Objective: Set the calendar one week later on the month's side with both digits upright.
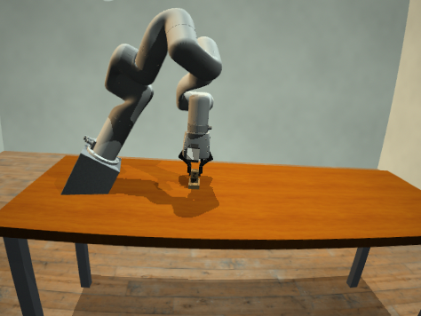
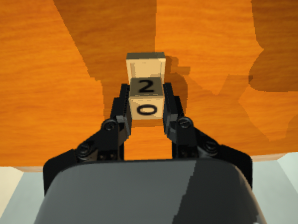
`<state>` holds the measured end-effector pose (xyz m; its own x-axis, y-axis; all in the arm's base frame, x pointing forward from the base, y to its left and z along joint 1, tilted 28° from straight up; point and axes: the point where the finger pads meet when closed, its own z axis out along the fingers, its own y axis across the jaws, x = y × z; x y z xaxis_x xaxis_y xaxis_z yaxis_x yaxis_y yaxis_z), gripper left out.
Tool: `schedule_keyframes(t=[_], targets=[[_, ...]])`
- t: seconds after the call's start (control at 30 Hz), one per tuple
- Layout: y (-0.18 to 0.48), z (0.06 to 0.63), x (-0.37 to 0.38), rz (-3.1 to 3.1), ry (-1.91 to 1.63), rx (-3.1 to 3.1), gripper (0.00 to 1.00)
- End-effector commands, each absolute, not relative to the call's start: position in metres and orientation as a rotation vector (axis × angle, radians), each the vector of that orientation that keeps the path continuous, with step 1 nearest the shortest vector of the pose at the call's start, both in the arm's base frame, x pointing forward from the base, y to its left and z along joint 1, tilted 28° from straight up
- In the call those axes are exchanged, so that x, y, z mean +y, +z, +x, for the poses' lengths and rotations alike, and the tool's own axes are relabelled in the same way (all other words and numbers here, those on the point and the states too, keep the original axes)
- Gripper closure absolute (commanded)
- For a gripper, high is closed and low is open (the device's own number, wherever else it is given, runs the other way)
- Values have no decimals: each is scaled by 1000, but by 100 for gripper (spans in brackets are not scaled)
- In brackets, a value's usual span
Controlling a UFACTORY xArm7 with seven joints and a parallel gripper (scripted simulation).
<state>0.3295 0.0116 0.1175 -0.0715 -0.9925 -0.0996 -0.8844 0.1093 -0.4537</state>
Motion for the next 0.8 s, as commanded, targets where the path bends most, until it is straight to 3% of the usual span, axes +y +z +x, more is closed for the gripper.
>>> schedule_keyframes(t=[0.0, 0.77], targets=[[116, 331, 12, -1829, -390, 2013, 73], [101, 339, 13, -1829, -390, 2013, 73]])
